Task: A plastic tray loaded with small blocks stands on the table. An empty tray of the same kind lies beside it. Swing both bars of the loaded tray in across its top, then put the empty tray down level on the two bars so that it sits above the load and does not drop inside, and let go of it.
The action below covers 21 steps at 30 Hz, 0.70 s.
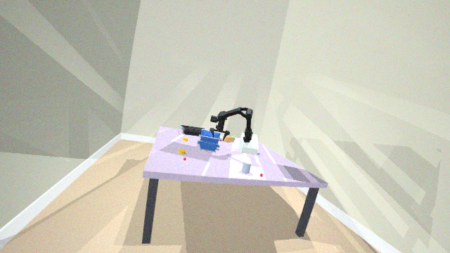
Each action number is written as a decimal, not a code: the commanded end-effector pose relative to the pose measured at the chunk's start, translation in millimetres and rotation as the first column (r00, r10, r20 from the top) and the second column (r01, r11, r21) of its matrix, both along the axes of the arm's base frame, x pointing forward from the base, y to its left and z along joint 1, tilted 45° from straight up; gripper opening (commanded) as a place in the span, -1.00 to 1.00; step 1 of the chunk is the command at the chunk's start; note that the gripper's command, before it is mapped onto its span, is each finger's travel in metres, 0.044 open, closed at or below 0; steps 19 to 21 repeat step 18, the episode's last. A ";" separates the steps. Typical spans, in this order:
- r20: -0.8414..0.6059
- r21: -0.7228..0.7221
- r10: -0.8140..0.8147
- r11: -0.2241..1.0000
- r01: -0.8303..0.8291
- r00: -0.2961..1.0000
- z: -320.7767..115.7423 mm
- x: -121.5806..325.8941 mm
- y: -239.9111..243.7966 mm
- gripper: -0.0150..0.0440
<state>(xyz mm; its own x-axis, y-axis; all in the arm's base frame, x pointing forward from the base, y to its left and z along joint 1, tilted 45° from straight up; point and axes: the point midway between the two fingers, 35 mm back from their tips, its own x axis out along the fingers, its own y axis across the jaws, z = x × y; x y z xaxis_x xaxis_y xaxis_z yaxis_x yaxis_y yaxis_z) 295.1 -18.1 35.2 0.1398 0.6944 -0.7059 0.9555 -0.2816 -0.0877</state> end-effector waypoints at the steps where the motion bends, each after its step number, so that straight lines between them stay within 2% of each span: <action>1: 0.008 -0.011 -0.003 1.000 0.003 1.000 10.3 2.4 -13.8 1.00; 15: 0.004 -0.009 -0.003 1.000 0.003 1.000 71.5 -12.7 -72.0 1.00; 21: 0.004 -0.009 -0.003 1.000 0.003 1.000 74.6 -14.0 -74.4 1.00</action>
